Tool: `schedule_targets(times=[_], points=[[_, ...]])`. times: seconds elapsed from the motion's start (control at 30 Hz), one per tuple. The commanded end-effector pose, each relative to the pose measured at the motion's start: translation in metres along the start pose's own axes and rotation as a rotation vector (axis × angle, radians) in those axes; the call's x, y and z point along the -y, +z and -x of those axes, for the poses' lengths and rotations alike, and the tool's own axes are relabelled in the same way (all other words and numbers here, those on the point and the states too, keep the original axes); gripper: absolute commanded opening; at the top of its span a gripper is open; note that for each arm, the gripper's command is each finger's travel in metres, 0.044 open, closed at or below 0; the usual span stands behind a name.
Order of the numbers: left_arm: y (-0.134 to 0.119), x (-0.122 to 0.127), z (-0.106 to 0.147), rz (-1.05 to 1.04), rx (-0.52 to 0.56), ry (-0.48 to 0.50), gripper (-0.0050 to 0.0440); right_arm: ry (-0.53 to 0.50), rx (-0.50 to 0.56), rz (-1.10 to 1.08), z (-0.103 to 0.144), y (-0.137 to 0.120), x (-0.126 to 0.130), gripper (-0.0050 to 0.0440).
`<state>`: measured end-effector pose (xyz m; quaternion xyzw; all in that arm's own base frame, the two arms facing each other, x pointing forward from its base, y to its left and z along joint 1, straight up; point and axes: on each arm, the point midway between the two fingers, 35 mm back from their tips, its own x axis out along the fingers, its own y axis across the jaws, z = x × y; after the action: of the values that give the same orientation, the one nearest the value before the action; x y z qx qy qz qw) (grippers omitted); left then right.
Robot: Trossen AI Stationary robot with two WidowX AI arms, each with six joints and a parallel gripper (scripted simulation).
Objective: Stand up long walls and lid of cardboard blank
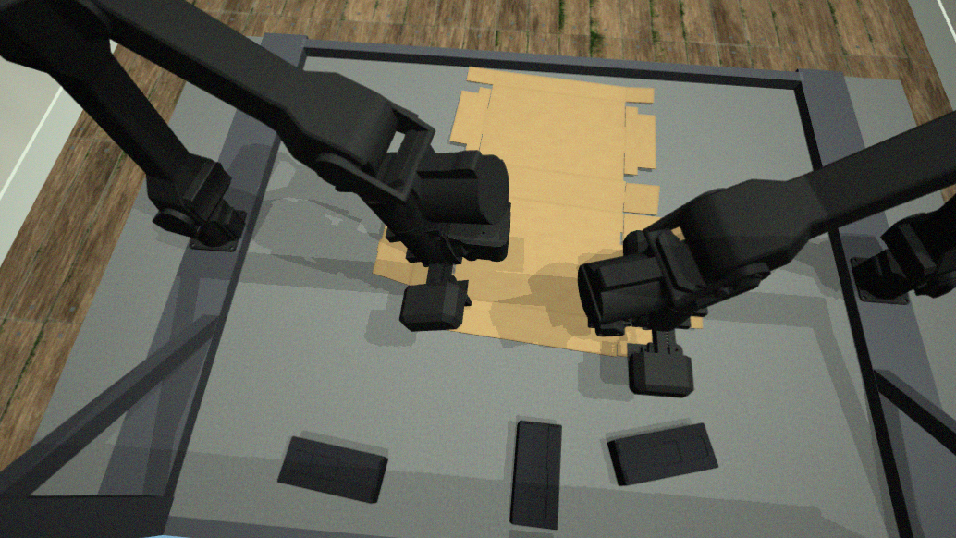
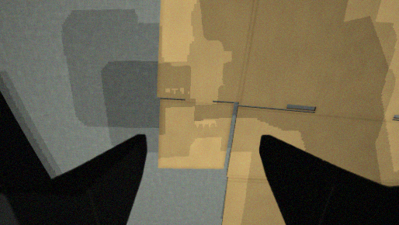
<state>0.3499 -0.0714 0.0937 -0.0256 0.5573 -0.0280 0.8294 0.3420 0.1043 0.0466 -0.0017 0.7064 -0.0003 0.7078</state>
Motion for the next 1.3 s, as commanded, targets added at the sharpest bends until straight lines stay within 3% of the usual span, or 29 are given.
schedule_targets(times=[0.0,0.1,0.2,0.53,0.67,1.27], points=[[-0.011,0.006,-0.009,0.005,-0.143,0.021,0.0291,0.012,0.027,-0.002,0.010,0.004,-0.002,0.0290],[-0.028,0.011,-0.024,0.005,-0.287,0.051,0.0291,0.012,0.027,-0.002,0.010,0.004,-0.002,0.0290],[-0.039,0.012,-0.028,0.004,-0.361,0.070,0.0291,0.012,0.027,-0.002,0.010,0.004,-0.002,0.0290],[-0.041,0.012,-0.035,0.003,-0.365,0.075,0.0291,0.007,0.027,-0.002,0.003,0.004,-0.002,0.0290],[-0.049,0.011,-0.054,0.000,-0.364,0.089,0.0291,-0.007,0.026,-0.002,-0.018,0.005,-0.003,0.0290],[-0.049,0.011,-0.054,0.000,-0.364,0.089,0.0291,-0.007,0.026,-0.002,-0.018,0.005,-0.003,0.0290]])
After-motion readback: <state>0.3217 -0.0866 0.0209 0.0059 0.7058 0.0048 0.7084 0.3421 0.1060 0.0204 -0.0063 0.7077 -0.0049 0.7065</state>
